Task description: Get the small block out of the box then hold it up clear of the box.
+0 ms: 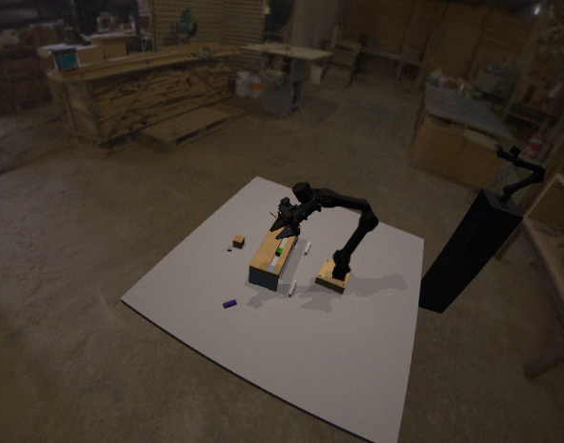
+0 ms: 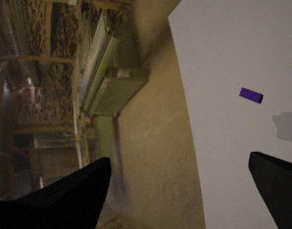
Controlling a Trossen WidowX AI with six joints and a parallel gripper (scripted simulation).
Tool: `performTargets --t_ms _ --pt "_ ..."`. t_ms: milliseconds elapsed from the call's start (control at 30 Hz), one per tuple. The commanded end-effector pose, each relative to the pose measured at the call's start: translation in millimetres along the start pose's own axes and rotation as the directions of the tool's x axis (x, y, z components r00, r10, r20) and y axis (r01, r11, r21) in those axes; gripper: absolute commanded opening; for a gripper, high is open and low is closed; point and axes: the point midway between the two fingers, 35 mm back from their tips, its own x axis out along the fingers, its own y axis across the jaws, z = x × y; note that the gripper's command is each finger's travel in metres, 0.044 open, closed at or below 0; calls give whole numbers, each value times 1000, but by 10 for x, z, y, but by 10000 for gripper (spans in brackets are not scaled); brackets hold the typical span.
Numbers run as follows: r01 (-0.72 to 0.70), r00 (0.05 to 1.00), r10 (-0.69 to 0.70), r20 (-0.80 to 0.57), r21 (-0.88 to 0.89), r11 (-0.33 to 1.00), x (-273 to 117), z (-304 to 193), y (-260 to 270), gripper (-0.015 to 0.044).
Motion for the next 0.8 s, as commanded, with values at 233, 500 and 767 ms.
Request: performTargets --t_ms 233,500,767 --pt "428 877 -479 -33 504 750 -49 700 -1626 400" --pt "539 719 -644 -262 796 277 -540 745 -2699 400" --pt "539 696 -647 -310 822 185 -635 712 -2842 400"
